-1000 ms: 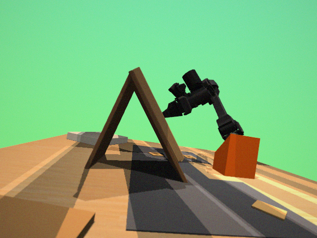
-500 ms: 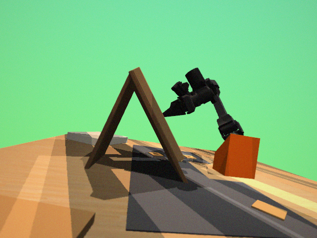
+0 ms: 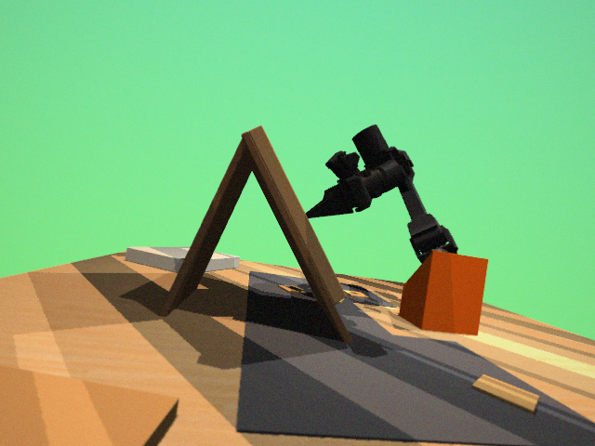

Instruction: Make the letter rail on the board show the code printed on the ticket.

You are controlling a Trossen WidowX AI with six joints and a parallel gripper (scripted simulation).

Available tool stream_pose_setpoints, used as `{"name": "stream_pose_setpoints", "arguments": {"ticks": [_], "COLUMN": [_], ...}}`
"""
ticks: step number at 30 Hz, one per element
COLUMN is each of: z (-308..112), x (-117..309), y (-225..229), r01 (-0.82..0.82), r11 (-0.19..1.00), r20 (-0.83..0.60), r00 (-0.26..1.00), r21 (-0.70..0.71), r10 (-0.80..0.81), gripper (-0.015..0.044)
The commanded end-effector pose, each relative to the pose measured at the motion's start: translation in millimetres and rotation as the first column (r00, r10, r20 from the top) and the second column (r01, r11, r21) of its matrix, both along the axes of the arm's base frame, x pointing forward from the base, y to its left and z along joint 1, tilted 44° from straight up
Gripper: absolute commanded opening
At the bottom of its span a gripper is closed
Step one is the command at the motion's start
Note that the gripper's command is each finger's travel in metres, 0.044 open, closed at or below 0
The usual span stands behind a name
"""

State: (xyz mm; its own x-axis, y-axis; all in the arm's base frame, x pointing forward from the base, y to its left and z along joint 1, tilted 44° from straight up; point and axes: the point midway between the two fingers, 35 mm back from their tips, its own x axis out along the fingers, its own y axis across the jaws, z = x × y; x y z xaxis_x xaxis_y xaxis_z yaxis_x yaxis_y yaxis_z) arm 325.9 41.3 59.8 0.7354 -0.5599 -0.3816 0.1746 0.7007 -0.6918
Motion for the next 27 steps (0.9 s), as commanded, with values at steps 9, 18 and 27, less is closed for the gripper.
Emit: {"name": "stream_pose_setpoints", "arguments": {"ticks": [9,18,27], "z": [5.1,7.5,5.1], "x": [-3.8,-4.6,-5.1], "y": [1.9,2.1,2.1], "r01": [0.004,0.004,-0.001], "r11": [1.0,1.0,1.0], "r20": [0.009,0.009,-0.002], "r00": [1.0,1.0,1.0], "r21": [0.003,0.003,-0.001], "r10": [-0.004,-0.004,0.001], "gripper": [0.0295,0.0295,0.0138]}}
